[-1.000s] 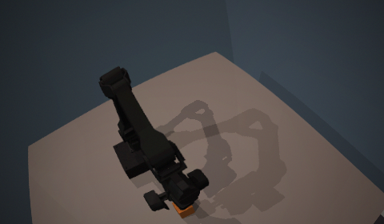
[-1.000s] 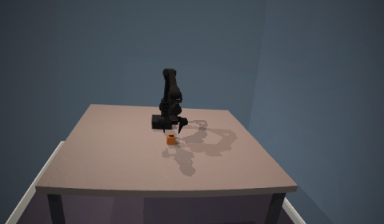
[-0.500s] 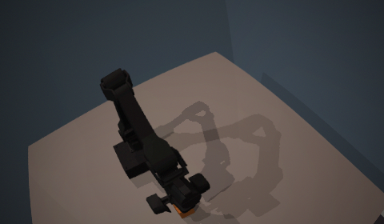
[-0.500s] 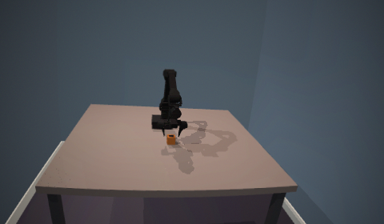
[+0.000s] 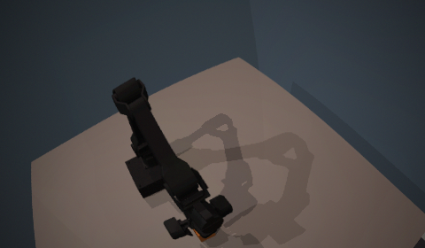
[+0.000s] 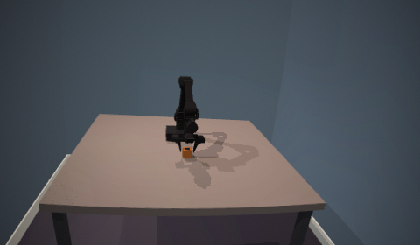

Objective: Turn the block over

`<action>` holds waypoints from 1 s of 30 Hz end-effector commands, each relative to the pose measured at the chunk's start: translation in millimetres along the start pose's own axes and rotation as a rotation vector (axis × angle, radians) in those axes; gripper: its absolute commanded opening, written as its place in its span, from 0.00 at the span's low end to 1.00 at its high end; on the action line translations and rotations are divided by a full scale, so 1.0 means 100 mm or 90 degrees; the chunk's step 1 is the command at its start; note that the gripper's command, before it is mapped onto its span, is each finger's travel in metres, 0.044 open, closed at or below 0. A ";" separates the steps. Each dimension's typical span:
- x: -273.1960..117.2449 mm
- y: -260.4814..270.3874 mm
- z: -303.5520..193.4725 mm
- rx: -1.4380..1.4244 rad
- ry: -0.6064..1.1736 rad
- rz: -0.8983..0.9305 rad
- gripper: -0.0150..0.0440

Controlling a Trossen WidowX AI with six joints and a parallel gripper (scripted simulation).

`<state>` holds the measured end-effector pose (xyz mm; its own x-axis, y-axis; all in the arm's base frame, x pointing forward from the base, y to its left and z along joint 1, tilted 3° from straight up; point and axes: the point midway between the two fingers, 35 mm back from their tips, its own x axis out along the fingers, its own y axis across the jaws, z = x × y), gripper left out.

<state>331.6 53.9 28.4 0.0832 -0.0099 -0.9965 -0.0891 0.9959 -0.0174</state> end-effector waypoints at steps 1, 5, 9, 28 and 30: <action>0.01 0.01 -0.01 -0.001 0.002 0.003 0.73; 0.01 0.01 -0.01 -0.001 0.002 0.003 0.62; 0.01 0.01 -0.01 -0.001 0.002 0.003 0.58; -0.28 0.01 -0.01 -0.001 0.001 0.003 0.25; -0.29 0.01 -0.01 -0.001 0.001 0.003 0.25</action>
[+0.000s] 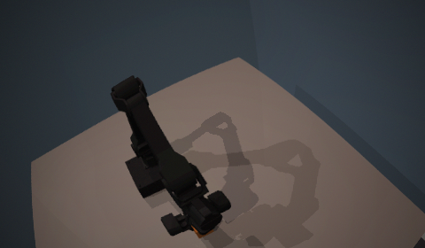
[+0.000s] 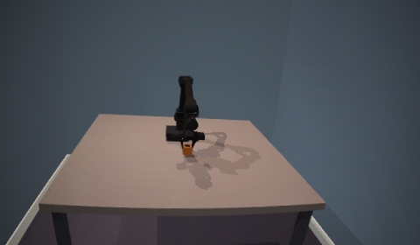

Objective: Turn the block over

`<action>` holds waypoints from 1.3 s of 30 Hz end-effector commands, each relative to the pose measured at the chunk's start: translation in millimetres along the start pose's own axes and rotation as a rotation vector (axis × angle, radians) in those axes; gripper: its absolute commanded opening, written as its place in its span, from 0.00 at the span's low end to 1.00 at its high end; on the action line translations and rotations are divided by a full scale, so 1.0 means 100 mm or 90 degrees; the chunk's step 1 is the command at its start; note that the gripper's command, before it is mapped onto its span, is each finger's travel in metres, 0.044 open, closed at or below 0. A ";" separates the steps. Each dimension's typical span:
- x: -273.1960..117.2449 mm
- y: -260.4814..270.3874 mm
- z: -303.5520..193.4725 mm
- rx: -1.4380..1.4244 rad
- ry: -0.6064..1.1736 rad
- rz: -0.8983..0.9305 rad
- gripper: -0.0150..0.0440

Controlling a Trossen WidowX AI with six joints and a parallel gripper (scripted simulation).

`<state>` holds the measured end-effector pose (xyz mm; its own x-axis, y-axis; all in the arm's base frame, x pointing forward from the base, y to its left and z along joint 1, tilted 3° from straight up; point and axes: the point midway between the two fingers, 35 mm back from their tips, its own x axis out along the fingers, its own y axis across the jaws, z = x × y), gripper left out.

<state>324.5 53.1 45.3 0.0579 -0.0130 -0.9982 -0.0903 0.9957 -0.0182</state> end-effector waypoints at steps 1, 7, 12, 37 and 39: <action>-0.12 0.01 0.05 0.000 -0.015 0.004 0.25; -0.09 0.01 0.06 -0.001 -0.051 0.003 0.25; -0.06 0.01 0.06 -0.002 -0.102 0.003 0.25; -0.04 0.01 0.00 0.000 -0.344 0.004 0.25; -0.04 0.01 0.00 0.000 -0.344 0.004 0.25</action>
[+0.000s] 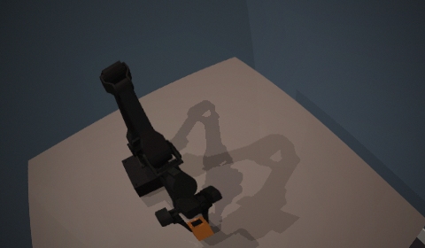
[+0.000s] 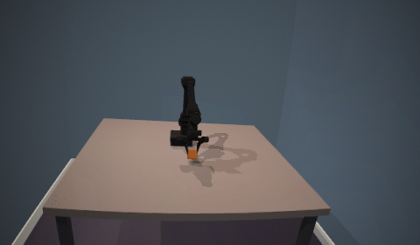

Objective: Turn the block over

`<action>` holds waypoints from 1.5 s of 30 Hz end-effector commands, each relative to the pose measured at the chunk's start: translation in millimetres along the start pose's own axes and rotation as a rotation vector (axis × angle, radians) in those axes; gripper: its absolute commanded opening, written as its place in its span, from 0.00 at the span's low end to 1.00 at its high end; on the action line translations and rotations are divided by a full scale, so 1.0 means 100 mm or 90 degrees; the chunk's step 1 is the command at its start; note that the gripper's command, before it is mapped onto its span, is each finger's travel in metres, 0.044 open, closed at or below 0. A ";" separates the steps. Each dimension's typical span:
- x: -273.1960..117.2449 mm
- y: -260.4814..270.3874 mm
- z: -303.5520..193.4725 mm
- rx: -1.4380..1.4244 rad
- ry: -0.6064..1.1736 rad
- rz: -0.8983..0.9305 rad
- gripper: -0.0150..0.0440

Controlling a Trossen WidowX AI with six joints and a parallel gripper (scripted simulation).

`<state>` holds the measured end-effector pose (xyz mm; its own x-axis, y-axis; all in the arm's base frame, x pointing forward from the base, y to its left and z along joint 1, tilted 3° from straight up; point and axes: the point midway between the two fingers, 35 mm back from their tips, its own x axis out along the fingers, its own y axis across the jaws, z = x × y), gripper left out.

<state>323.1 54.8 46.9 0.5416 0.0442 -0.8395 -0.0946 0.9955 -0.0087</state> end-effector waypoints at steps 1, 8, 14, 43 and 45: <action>-0.01 -0.01 0.02 0.000 -0.015 -0.003 0.25; 0.16 0.00 0.03 -0.001 -0.071 -0.003 0.25; 0.28 0.01 0.01 -0.002 -0.123 -0.002 0.25; 0.24 -0.01 -0.16 -0.001 -0.347 -0.003 0.25; 0.23 -0.01 -0.15 -0.001 -0.357 -0.003 0.25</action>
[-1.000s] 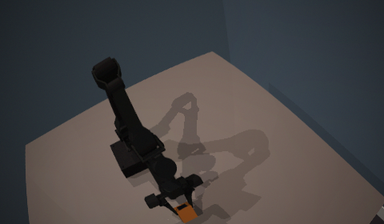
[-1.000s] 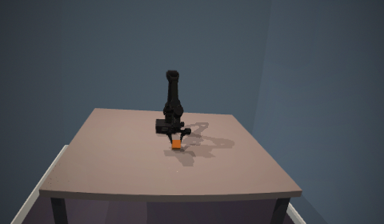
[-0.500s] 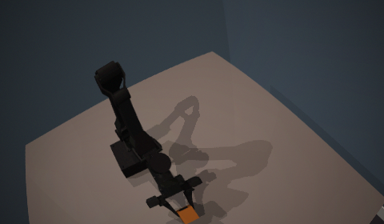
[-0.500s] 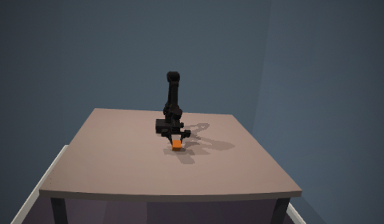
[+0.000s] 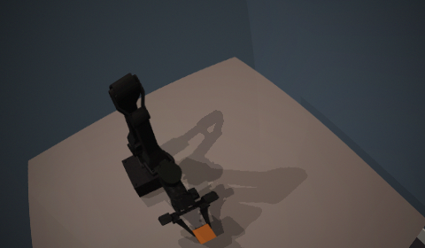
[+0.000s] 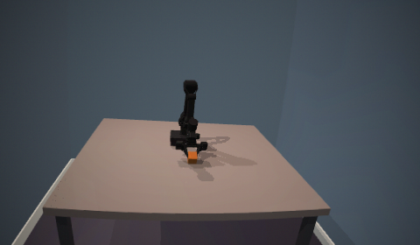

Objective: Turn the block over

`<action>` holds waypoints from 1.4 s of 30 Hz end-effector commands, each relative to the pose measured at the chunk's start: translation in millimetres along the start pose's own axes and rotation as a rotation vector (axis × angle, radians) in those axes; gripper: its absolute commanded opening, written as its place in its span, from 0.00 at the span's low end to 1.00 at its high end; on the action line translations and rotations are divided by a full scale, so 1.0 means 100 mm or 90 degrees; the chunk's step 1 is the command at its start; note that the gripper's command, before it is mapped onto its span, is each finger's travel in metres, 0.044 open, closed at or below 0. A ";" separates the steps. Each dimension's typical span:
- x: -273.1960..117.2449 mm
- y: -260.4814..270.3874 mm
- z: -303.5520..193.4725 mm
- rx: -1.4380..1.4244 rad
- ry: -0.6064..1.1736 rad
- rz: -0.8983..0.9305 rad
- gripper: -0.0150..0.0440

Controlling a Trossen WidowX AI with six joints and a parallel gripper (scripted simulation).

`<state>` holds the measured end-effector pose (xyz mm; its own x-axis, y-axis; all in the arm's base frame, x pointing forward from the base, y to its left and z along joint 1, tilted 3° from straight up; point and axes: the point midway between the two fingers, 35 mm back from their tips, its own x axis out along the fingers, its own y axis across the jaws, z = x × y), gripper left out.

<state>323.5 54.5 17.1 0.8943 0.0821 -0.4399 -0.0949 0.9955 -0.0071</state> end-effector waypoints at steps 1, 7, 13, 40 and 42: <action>-0.02 -0.01 0.02 -0.002 -0.014 -0.003 0.25; -0.02 -0.01 0.02 -0.002 -0.014 -0.003 0.25; -0.02 -0.01 0.02 -0.002 -0.014 -0.003 0.25; -0.02 -0.01 0.02 -0.002 -0.014 -0.003 1.00; -0.02 -0.01 0.02 -0.002 -0.014 -0.003 1.00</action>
<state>322.8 54.3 20.0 0.9036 0.0828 -0.4203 -0.0944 0.9955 -0.0069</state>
